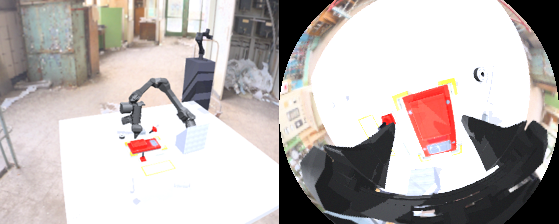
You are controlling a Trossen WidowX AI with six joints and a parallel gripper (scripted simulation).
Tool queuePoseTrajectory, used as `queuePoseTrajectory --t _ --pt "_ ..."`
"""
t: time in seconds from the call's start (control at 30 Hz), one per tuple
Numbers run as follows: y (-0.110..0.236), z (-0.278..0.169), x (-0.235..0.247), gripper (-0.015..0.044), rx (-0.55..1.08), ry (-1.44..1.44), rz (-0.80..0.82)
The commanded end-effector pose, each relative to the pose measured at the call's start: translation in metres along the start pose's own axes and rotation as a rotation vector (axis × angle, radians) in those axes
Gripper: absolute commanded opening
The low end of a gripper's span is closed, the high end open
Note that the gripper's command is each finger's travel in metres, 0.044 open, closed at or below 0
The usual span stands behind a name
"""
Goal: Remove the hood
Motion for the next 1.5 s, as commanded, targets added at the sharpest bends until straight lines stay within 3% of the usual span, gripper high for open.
queuePoseTrajectory --t 0.0,1.47 --pt "-0.004 -0.018 -0.005 0.044 0.08 0.207 -0.112" --pt "-0.025 -0.021 -0.007 0.044 0.085 0.219 -0.118"
Point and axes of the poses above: the point midway between the two fingers, 35 mm back from their tips, its own y axis back along the fingers, its own x axis across the jaws, z = x × y, the point moved 3 cm from there along y, back along the fingers, and after that the axes turned 12 degrees about -y, right-handed, at the moved point
